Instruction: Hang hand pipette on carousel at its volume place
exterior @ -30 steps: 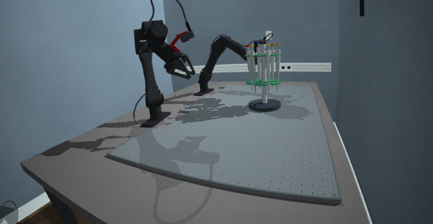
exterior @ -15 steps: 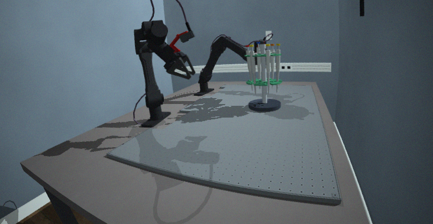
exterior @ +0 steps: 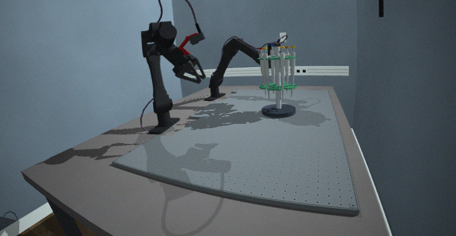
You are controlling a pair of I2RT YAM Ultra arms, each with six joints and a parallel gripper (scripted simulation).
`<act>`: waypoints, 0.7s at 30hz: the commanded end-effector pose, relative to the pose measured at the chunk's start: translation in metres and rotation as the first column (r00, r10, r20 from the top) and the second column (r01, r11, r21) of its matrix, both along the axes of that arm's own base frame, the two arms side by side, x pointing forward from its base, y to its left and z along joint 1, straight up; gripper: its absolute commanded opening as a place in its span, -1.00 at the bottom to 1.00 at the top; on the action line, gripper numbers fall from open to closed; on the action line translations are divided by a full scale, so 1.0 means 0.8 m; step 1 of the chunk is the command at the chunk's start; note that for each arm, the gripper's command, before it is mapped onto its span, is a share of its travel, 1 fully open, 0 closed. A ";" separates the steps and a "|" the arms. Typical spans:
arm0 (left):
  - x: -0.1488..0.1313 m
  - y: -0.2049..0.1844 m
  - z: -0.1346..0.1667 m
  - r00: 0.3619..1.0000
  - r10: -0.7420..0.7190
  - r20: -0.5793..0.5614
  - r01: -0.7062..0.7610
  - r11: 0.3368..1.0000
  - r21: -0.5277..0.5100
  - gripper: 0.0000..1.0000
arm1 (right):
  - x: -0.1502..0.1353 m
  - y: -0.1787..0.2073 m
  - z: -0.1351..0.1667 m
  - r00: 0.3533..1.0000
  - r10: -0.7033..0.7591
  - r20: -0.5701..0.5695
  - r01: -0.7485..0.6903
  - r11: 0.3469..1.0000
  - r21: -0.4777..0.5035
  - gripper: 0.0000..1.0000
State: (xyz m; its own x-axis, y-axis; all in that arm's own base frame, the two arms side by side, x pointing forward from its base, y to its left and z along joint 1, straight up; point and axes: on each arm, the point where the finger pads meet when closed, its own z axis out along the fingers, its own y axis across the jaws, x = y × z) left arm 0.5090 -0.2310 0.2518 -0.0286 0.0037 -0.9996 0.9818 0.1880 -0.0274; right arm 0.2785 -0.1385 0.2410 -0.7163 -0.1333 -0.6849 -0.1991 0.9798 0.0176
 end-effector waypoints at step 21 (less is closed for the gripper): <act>-0.004 -0.009 -0.004 0.999 -0.019 0.032 0.019 1.000 -0.004 -0.77 | 0.006 -0.005 0.015 0.999 0.005 0.042 -0.005 1.000 -0.018 1.00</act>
